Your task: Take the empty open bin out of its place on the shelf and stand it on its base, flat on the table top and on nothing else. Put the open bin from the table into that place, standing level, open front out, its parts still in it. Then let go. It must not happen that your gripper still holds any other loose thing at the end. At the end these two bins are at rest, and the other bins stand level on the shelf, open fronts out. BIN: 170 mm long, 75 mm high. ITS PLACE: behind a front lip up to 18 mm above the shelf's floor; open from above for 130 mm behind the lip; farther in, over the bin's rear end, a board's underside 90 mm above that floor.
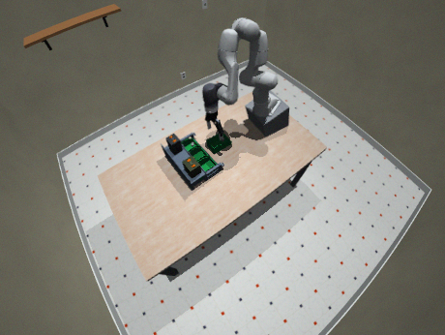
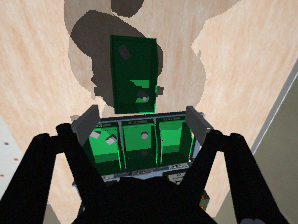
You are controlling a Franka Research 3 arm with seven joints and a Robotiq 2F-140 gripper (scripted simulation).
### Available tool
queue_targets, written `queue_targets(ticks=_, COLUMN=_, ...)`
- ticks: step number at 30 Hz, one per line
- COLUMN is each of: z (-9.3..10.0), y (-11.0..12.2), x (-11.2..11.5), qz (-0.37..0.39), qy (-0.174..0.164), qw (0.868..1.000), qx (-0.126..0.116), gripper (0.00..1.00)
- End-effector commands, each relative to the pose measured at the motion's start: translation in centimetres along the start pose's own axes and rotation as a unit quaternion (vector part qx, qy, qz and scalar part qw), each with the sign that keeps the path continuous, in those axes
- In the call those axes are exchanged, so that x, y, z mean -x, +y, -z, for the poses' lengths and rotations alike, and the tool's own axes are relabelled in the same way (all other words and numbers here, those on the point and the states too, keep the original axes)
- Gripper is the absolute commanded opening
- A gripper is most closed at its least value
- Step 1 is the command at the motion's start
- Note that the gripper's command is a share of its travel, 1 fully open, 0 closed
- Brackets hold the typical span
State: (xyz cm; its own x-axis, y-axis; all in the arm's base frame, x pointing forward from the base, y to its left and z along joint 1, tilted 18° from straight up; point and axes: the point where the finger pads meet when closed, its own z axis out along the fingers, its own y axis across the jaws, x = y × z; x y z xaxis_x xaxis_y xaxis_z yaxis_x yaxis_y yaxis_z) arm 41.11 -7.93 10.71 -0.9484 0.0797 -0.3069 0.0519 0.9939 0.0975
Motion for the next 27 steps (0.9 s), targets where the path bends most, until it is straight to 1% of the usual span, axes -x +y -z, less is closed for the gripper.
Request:
queue_targets(ticks=1, z=-0.06, y=-0.03, x=-0.29, qz=-0.008, qy=0.003, qw=1.0, qx=-0.001, gripper=1.0)
queue_targets(ticks=6, z=-0.06, y=-0.03, x=-0.29, qz=-0.008, qy=0.003, qw=1.0, qx=-0.001, gripper=1.0)
queue_targets(ticks=7, z=0.03, y=-0.45, x=-0.54, qz=-0.008, qy=0.003, qw=1.0, qx=-0.006, gripper=1.0)
queue_targets(ticks=24, z=0.03, y=-0.45, x=-0.54, qz=-0.008, qy=0.003, qw=1.0, qx=-0.006, gripper=1.0)
queue_targets(ticks=25, z=0.11, y=-0.86, x=-0.78, qz=-0.008, qy=0.002, qw=1.0, qx=-0.011, gripper=1.0)
queue_targets(ticks=27, z=0.11, y=-0.86, x=-0.78, qz=-0.008, qy=0.002, qw=1.0, qx=-0.011, gripper=1.0)
